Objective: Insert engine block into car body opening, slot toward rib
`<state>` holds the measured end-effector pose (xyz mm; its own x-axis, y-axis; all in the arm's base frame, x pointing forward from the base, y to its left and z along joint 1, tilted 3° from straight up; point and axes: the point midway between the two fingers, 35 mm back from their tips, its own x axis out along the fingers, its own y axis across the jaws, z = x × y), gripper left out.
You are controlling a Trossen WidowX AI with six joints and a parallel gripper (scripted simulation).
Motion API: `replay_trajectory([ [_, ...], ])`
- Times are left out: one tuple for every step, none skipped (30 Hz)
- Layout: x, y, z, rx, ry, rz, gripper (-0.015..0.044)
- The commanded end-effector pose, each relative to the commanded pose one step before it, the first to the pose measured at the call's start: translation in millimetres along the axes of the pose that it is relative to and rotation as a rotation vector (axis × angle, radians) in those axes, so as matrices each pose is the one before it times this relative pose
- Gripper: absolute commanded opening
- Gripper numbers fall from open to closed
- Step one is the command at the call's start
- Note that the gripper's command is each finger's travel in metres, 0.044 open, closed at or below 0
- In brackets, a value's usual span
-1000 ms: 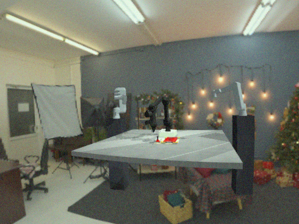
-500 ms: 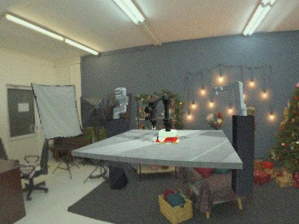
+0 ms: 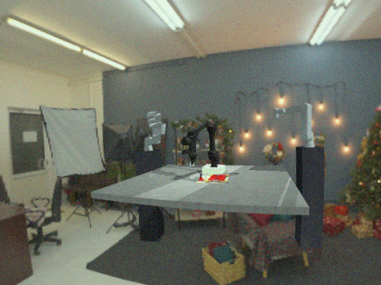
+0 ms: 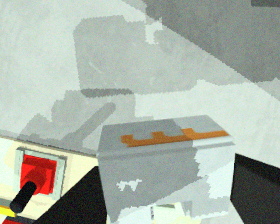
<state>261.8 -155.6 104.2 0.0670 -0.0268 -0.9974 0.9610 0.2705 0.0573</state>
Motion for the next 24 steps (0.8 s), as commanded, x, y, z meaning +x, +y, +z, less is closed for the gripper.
replay_trajectory([
  [-0.38, -0.55, -2.00, 0.0035, -0.05654, -0.00310, 0.0000],
  [0.39, 0.06, -0.95, -0.0015, -0.02536, -0.00245, 0.0000],
  [0.34, 0.06, -1.07, -0.0012, -0.02906, -0.00208, 0.0000],
  [0.25, 0.07, -1.14, -0.0008, -0.03154, -0.00140, 0.0000],
  [0.12, 0.06, -1.16, -0.0002, -0.03248, -0.00052, 0.0000],
  [-0.02, 0.05, -1.14, 0.0005, -0.03270, 0.00040, 0.0000],
  [0.54, 0.11, -1.21, -0.0016, -0.03346, -0.00263, 0.0000],
  [0.37, 0.10, -1.20, -0.0009, -0.03362, -0.00168, 0.0000],
  [0.20, 0.08, -1.19, -0.0002, -0.03367, -0.00073, 0.0000],
  [0.03, 0.06, -1.17, 0.0005, -0.03368, 0.00019, 0.0000],
  [-0.14, 0.03, -1.15, 0.0013, -0.03365, 0.00109, 0.0000],
  [0.60, 0.17, -1.20, -0.0013, -0.03397, -0.00207, 0.0000],
  [0.39, 0.14, -1.20, -0.0006, -0.03405, -0.00120, 0.0000],
  [0.18, 0.10, -1.20, 0.0001, -0.03407, -0.00035, 0.0000],
  [-0.02, 0.05, -1.19, 0.0009, -0.03407, 0.00047, 0.0000],
  [-0.23, 0.00, -1.17, 0.0017, -0.03403, 0.00127, 0.0000],
  [0.69, 0.26, -1.20, -0.0011, -0.03423, -0.00149, 0.0000],
  [0.44, 0.19, -1.21, -0.0004, -0.03428, -0.00079, 0.0000],
  [0.18, 0.12, -1.21, 0.0003, -0.03429, -0.00011, 0.0000],
  [-0.07, 0.04, -1.20, 0.0011, -0.03428, 0.00054, 0.0000],
  [-0.31, -0.06, -1.18, 0.0018, -0.03423, 0.00117, 0.0000],
  [-0.55, -0.16, -1.14, 0.0025, -0.03417, 0.00177, 0.0000],
  [-0.78, -0.26, -1.09, 0.0033, -0.03408, 0.00234, 0.0000],
  [-0.82, -0.30, -0.86, 0.0033, -0.02815, 0.00235, 0.0000],
])
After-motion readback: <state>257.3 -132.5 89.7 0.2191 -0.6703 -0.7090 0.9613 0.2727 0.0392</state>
